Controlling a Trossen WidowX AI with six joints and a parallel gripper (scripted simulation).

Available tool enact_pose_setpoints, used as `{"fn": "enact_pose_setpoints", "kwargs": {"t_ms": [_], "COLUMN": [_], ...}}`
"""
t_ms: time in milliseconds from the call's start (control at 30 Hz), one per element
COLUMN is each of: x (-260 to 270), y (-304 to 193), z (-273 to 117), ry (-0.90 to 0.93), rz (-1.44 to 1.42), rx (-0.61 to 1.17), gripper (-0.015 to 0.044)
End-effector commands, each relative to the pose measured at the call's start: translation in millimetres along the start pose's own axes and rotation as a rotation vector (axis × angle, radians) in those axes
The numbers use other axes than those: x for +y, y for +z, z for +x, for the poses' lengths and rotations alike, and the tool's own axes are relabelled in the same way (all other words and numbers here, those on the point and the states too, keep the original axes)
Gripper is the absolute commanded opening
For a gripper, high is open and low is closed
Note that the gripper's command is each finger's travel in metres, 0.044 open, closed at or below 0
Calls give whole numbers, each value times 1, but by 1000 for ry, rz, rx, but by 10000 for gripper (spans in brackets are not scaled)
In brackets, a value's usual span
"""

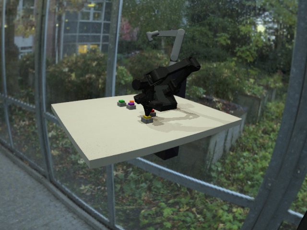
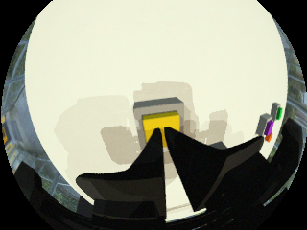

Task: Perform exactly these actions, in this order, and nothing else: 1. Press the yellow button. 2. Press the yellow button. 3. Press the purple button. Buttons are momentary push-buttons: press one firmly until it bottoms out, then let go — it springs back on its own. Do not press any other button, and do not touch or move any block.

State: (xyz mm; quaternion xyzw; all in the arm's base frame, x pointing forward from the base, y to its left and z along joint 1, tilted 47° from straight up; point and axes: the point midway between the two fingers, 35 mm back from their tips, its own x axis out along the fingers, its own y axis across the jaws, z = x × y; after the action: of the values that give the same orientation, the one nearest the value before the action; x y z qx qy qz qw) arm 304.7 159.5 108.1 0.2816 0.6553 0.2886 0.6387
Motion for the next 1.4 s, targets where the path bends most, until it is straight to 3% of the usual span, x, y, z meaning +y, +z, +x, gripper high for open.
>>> {"fn": "enact_pose_setpoints", "kwargs": {"t_ms": [0, 567, 733, 1367], "x": [-1, -1, -1, -1], "y": [-2, -2, -2, -1], "z": [5, 5, -29, -6], "ry": [0, 0, -1, -1], "rz": [5, 5, 5, 5], "rx": [6, 6, 6, 6], "gripper": [20, 20, 20, 20]}}
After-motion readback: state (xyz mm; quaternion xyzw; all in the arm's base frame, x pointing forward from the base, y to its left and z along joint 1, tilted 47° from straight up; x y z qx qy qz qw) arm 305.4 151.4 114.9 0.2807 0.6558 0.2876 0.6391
